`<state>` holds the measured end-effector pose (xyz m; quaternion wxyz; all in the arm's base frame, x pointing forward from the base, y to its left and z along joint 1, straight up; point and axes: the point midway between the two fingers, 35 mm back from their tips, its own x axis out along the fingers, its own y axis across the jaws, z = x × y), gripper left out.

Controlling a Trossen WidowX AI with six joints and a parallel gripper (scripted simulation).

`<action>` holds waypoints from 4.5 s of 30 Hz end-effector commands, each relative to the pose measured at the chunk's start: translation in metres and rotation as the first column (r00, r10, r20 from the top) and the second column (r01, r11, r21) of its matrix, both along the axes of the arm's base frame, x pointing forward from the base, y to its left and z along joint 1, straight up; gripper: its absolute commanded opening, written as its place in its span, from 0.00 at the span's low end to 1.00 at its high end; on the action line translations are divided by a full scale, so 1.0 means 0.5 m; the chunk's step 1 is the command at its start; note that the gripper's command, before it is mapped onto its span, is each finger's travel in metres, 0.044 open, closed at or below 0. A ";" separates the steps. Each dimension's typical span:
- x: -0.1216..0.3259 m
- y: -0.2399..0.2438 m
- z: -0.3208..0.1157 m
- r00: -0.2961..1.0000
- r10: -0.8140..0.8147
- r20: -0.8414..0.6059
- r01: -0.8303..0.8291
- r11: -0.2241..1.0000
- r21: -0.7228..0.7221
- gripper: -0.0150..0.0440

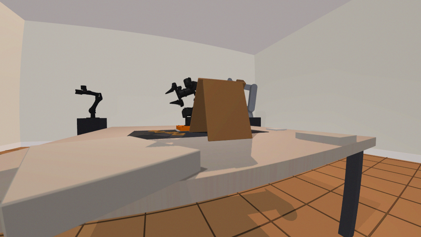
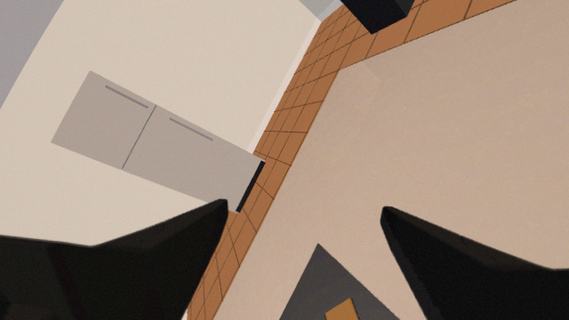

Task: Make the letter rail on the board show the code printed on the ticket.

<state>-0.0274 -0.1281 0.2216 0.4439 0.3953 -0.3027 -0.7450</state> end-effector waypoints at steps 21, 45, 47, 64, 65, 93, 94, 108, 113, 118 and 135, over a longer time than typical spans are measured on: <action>0.104 -0.039 -0.044 0.813 0.580 -0.040 -0.557 0.797 0.235 1.00; 0.334 0.039 -0.103 0.031 0.979 -0.202 -0.859 0.129 0.495 1.00; 0.351 0.055 -0.107 -0.045 0.974 -0.220 -0.854 0.077 0.514 1.00; 0.443 0.250 -0.135 -0.619 0.680 -0.393 -0.713 -0.277 0.644 1.00; 0.445 0.264 -0.136 -0.644 0.650 -0.403 -0.702 -0.293 0.649 1.00; 0.486 0.337 -0.012 -0.902 -0.012 -0.432 -0.403 -0.341 0.850 1.00; 0.492 0.338 0.004 -0.903 -0.085 -0.420 -0.372 -0.332 0.867 1.00; 0.565 0.321 0.186 -0.519 -0.820 -0.242 -0.190 -0.165 0.968 1.00; 0.573 0.317 0.203 -0.448 -0.866 -0.223 -0.196 -0.148 0.969 1.00; 0.573 0.317 0.203 -0.448 -0.866 -0.223 -0.196 -0.148 0.969 1.00; 0.572 0.314 0.204 -0.448 -0.866 -0.222 -0.196 -0.148 0.969 1.00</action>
